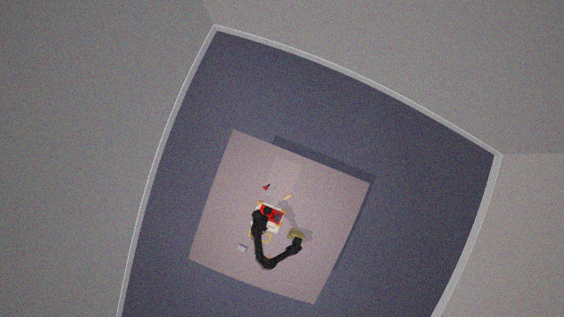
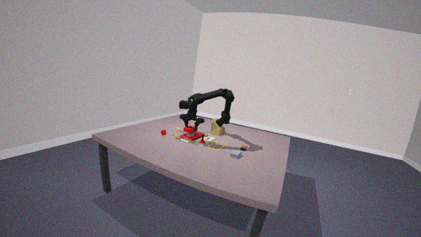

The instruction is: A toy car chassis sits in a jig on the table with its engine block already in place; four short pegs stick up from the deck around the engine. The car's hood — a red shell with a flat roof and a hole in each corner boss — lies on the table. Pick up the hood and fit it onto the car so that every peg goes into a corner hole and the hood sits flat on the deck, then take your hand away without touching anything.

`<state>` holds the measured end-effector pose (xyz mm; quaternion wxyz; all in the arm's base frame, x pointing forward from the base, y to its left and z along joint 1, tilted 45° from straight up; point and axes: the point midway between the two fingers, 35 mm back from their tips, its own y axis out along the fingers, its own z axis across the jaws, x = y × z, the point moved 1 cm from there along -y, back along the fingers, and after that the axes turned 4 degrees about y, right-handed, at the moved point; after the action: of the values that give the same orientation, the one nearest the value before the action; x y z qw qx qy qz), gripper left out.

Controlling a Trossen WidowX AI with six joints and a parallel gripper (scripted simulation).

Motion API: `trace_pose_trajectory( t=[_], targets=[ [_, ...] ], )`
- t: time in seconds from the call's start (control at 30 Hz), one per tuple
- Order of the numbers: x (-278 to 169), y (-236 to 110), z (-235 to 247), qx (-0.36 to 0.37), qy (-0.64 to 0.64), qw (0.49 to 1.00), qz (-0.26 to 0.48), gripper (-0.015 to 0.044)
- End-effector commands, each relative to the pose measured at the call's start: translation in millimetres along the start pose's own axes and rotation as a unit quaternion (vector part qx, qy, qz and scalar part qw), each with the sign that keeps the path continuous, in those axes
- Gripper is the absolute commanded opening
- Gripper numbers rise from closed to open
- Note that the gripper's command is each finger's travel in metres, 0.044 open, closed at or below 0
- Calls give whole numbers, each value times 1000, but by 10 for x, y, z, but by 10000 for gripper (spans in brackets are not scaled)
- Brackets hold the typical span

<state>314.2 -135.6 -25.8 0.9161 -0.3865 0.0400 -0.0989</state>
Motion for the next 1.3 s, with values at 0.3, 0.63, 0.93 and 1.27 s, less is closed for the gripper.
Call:
trace_pose_trajectory(
  t=[0.3, 0.63, 0.93, 1.27],
  targets=[
    [4, 147, 17, 3, 2, 1000, 0, 0],
    [4, 147, 17, 3, 2, 1000, 0, 0],
    [4, 147, 17, 3, 2, 1000, 0, 0],
    [5, 171, 17, 3, 2, 1000, 0, 0]
  ],
)
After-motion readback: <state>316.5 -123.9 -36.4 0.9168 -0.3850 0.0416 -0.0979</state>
